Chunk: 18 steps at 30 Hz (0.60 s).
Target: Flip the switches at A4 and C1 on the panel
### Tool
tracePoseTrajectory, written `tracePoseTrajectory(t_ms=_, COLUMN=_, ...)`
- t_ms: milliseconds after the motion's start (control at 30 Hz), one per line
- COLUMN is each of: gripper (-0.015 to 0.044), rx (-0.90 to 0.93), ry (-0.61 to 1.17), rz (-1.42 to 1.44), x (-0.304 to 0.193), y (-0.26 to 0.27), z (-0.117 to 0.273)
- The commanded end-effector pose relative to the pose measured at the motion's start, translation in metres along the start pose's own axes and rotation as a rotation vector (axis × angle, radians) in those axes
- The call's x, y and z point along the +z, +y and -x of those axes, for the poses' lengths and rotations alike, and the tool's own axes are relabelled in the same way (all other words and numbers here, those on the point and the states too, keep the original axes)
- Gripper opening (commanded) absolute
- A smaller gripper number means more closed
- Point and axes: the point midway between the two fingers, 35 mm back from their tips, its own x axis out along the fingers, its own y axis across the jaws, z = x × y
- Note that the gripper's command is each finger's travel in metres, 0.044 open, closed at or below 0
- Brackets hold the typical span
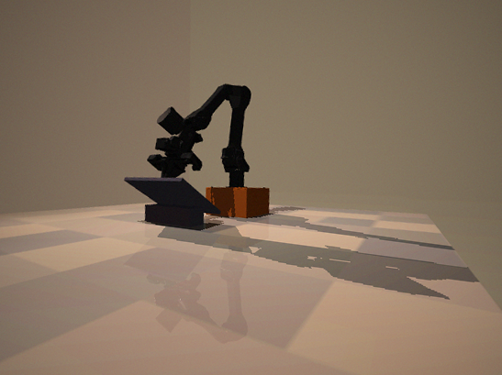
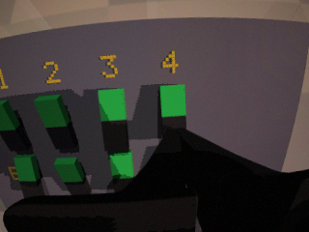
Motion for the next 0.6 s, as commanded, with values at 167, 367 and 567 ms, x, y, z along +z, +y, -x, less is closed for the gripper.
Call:
tracePoseTrajectory(t_ms=167, gripper=0.0000, rx=0.000, ry=-0.002, rz=-0.005, x=0.0001, y=0.0001, z=-0.0013)
tracePoseTrajectory(t_ms=367, gripper=0.0000, rx=0.000, ry=-0.002, rz=-0.005, x=0.0001, y=0.0001, z=-0.0021)
tracePoseTrajectory(t_ms=567, gripper=0.0000, rx=0.000, ry=-0.002, rz=-0.005, x=0.0001, y=0.0001, z=-0.0029)
